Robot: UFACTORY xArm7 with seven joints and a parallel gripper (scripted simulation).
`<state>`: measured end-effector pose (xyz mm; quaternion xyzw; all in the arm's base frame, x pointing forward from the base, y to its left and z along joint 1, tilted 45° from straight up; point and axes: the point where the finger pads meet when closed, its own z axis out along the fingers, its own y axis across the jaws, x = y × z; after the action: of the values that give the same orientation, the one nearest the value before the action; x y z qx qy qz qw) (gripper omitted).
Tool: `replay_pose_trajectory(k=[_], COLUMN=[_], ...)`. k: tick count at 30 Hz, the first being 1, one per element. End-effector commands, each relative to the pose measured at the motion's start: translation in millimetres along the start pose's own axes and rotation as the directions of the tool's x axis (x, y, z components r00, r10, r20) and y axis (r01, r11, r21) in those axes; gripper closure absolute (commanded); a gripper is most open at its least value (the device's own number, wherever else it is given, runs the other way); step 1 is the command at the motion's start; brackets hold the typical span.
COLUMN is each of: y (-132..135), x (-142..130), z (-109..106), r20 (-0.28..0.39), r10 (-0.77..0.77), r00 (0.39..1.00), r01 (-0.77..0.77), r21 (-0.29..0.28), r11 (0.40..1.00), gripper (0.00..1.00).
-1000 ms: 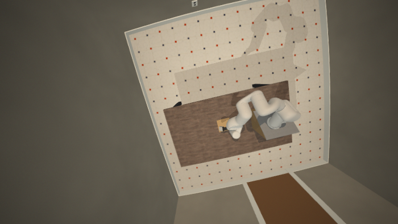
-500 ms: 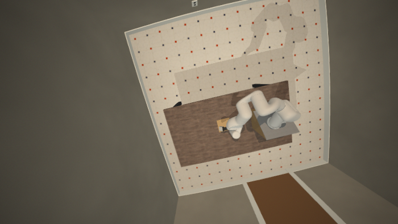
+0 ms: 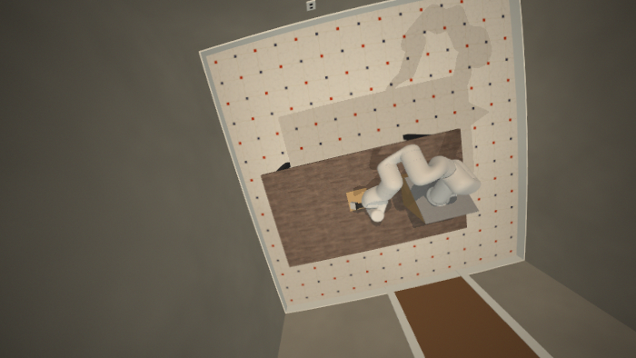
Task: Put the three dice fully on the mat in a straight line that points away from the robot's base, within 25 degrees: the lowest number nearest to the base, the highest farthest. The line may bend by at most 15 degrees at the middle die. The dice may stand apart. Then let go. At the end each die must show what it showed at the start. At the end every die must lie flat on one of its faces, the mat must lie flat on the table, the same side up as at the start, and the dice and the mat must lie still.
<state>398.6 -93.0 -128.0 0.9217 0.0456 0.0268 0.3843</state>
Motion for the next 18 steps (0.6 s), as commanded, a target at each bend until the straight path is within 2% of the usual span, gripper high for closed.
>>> replay_pose_trajectory(k=[1, 4, 5, 18], y=[-1.1, -1.1, -1.1, -1.1], x=[1.3, 1.3, 1.3, 1.3], z=[-1.5, -1.5, -1.5, -3.1], r20=[-0.003, -0.003, -0.003, -0.003], r10=[0.000, 0.000, 0.000, 0.000], r00=[1.000, 1.000, 1.000, 1.000], r01=[0.000, 0.000, 0.000, 0.000], r21=[0.002, 0.002, 0.002, 0.002], r11=[1.000, 1.000, 1.000, 1.000], gripper=[0.68, 0.68, 0.64, 0.64])
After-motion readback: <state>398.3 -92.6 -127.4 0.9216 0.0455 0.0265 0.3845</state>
